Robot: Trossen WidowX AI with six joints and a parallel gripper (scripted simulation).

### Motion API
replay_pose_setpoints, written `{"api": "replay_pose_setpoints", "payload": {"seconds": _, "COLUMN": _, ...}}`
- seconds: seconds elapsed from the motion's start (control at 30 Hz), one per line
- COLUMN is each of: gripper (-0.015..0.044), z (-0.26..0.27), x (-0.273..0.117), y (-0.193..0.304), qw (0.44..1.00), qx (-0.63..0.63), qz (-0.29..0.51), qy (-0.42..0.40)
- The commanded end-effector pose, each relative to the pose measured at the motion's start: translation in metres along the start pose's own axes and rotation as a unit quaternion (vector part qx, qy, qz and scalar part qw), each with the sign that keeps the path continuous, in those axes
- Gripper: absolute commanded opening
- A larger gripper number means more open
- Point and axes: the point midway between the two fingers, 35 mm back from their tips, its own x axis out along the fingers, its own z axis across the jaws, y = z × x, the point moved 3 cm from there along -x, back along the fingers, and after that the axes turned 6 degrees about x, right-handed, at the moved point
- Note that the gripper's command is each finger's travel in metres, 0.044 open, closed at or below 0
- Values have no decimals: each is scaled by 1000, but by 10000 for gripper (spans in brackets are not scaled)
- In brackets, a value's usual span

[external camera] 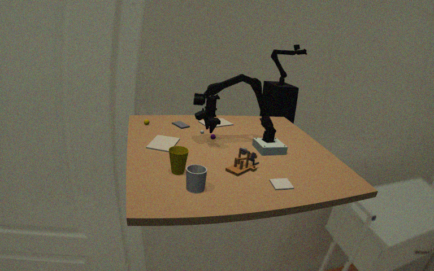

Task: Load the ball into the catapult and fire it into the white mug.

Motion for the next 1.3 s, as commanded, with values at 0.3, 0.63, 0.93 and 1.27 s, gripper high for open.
{"api": "replay_pose_setpoints", "payload": {"seconds": 0.3, "gripper": 300, "z": -72, "x": 20, "y": 52, "qw": 998, "qx": 62, "qz": 0, "qy": 4}}
{"api": "replay_pose_setpoints", "payload": {"seconds": 0.63, "gripper": 300, "z": -73, "x": 41, "y": 52, "qw": 998, "qx": 62, "qz": 0, "qy": 4}}
{"api": "replay_pose_setpoints", "payload": {"seconds": 0.93, "gripper": 300, "z": -73, "x": 56, "y": 52, "qw": 998, "qx": 62, "qz": 0, "qy": 4}}
{"api": "replay_pose_setpoints", "payload": {"seconds": 1.27, "gripper": 300, "z": -73, "x": 72, "y": 52, "qw": 998, "qx": 62, "qz": 0, "qy": 4}}
